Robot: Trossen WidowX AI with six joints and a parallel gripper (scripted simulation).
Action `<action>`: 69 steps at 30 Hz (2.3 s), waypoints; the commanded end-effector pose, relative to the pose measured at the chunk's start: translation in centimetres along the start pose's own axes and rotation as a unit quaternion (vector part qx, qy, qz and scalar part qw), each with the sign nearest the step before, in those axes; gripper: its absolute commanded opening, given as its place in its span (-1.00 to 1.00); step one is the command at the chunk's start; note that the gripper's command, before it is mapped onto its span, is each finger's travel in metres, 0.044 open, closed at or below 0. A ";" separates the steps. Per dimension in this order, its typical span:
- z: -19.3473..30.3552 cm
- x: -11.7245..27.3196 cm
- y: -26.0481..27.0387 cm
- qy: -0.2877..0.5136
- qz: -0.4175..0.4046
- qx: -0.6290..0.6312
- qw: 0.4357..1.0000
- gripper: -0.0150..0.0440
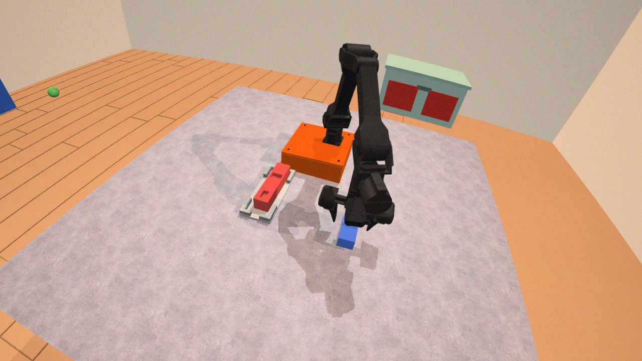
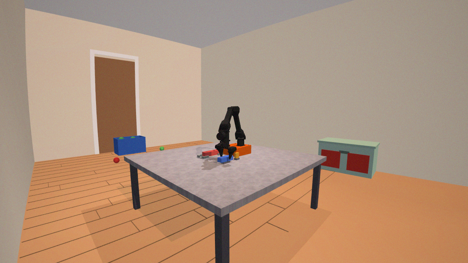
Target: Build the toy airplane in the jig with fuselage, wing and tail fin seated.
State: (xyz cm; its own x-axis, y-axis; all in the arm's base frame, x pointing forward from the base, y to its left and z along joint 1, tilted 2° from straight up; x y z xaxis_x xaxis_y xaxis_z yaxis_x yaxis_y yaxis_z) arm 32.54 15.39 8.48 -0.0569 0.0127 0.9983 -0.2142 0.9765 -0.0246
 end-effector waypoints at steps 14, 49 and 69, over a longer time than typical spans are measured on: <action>0.2 -1.2 -0.1 0.004 0.003 0.000 1.000 0.18; -0.5 5.9 0.2 0.004 0.004 0.000 1.000 -0.49; 0.0 11.5 -0.1 0.004 0.003 0.002 1.000 -0.49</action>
State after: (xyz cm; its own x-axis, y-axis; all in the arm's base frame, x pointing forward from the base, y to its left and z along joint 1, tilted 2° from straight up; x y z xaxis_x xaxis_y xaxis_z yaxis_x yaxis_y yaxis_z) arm 31.97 15.57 19.52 -0.0537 0.0183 0.9984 -0.2175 0.9756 -0.0295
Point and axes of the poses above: the point midway between the two fingers, 35 mm back from their tips, its own x axis back along the fingers, its own y axis across the jaws, z = x × y, the point moved 8 cm from there along x, back along the fingers, and after that the axes turned 9 degrees about x, right-handed, at the moved point
